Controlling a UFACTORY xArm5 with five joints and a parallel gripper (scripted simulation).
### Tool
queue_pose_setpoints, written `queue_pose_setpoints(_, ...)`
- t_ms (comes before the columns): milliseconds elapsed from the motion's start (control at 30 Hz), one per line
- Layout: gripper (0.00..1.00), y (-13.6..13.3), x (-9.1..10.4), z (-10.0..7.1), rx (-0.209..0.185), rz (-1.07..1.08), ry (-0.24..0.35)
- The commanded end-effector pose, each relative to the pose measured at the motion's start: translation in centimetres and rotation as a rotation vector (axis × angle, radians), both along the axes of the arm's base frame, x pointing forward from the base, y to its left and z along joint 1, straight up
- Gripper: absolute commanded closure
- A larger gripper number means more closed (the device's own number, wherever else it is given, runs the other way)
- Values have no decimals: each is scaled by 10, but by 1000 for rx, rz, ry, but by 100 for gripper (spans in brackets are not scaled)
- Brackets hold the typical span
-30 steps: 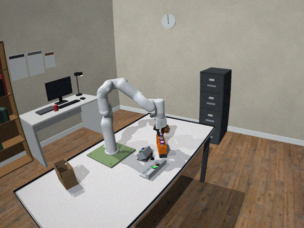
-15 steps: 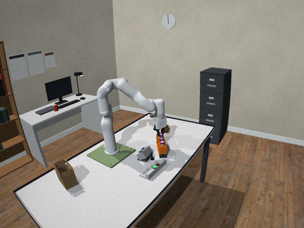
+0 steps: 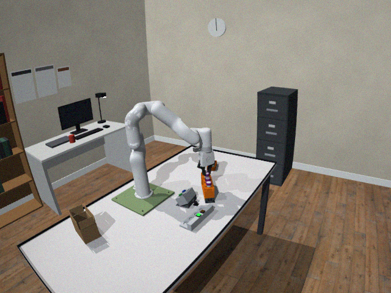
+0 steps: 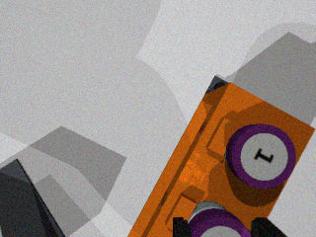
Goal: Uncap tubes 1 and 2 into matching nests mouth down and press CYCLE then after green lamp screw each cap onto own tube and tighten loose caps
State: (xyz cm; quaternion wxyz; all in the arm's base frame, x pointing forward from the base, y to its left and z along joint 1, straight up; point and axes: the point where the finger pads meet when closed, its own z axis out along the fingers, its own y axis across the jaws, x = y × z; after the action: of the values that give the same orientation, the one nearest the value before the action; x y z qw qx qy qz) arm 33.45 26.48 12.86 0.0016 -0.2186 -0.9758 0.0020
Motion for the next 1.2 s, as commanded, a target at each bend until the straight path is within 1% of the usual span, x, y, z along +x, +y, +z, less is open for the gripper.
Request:
queue_pose_setpoints(0,100,1,1,-1,-2,0,-7)
queue_pose_setpoints(600,100,1,1,-4,-2,0,-7)
queue_pose_setpoints(633,54,1,1,-4,-2,0,-7)
queue_pose_setpoints(1167,54,1,1,-4,-2,0,-7)
